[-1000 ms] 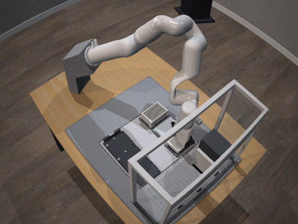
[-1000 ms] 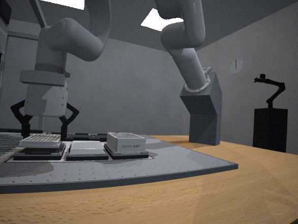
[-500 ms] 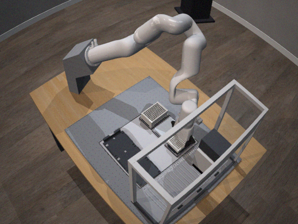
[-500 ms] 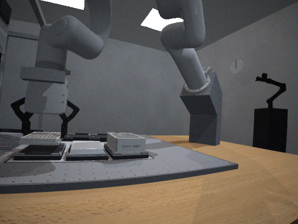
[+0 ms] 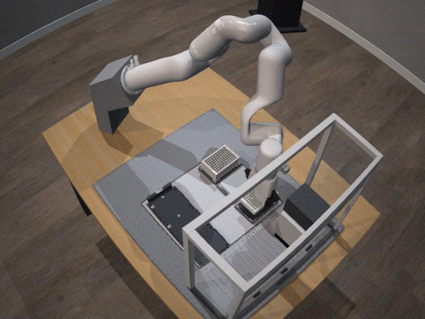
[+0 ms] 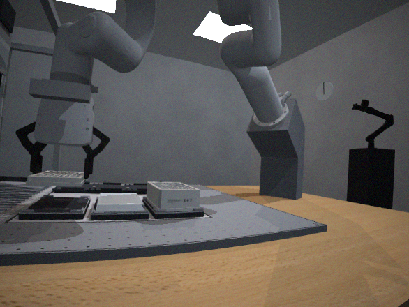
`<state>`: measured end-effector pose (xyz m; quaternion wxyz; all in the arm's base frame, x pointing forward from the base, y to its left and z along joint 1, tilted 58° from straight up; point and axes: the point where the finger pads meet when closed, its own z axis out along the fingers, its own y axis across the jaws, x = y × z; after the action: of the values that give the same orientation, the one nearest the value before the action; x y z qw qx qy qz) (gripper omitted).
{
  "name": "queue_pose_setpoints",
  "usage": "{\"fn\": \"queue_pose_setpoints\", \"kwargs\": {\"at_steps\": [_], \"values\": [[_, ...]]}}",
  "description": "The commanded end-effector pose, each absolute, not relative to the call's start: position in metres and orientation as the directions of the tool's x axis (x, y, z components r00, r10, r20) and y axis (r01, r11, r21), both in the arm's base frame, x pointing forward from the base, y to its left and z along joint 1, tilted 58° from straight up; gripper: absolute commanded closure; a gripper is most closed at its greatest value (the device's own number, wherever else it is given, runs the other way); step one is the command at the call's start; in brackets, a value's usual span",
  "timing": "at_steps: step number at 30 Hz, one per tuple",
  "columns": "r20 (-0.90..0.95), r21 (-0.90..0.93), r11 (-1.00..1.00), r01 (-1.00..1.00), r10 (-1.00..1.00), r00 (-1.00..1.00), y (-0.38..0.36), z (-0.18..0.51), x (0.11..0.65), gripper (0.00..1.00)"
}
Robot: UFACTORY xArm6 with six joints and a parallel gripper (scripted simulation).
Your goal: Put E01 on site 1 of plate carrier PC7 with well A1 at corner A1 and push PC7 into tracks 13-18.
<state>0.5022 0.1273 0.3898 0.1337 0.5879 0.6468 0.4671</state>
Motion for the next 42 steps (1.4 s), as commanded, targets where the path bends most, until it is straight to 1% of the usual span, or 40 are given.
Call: {"fn": "queue_pose_setpoints", "kwargs": {"at_steps": [1,42], "values": [[0.376,0.763,-0.128,0.633,0.885,-0.273,0.124,0.395,0.497,1.00],[0.376,0.763,-0.128,0.633,0.886,-0.274,0.097,0.427,0.454,1.00]]}}
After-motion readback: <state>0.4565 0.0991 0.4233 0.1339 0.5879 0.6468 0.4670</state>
